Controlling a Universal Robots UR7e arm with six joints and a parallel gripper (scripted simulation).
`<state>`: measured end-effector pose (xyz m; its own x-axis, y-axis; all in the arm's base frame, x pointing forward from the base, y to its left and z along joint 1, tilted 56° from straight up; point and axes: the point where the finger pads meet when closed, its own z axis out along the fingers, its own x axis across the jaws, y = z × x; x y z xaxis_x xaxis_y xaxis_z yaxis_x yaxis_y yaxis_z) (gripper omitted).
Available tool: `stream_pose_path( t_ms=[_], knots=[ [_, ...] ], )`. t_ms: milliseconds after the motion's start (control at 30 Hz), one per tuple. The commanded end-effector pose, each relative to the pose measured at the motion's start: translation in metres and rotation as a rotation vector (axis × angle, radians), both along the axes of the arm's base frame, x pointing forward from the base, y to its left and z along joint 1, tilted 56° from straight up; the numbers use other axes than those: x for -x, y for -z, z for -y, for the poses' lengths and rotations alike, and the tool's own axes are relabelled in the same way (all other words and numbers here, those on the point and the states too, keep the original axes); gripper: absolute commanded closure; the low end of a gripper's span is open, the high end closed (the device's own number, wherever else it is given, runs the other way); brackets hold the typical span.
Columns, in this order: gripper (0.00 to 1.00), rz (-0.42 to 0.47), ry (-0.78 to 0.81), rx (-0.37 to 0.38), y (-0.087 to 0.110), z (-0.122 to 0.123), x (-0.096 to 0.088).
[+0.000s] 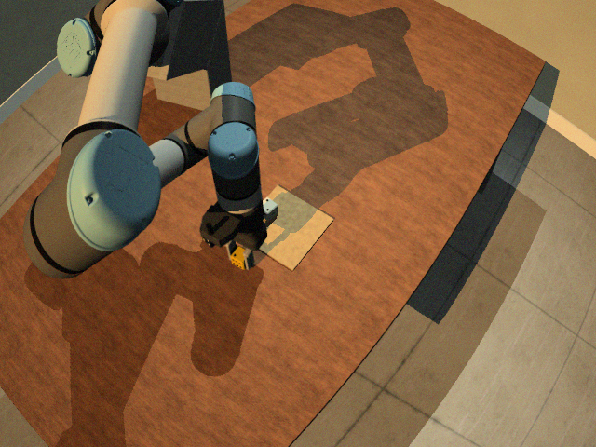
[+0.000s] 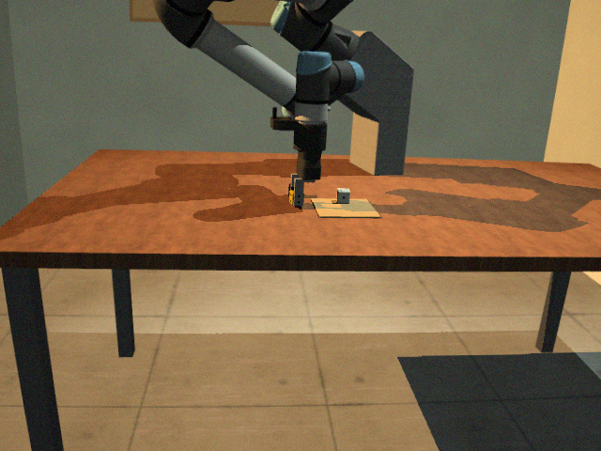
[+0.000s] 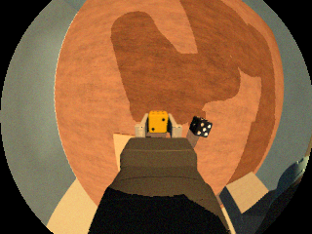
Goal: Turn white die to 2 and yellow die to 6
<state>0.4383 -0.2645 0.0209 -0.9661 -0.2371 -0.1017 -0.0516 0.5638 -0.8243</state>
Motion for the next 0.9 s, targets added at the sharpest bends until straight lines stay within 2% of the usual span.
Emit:
stream_pose_path(
  t_ms=[0, 333, 633, 867],
  knots=[
    [0.43, 0.001, -0.001, 0.001, -0.009, -0.012, 0.004],
    [0.43, 0.001, -0.001, 0.001, -0.039, -0.056, 0.017],
    [0.43, 0.001, -0.001, 0.001, -0.052, -0.073, 0.023],
    [0.43, 0.001, -0.001, 0.001, -0.053, -0.075, 0.024]
  ],
)
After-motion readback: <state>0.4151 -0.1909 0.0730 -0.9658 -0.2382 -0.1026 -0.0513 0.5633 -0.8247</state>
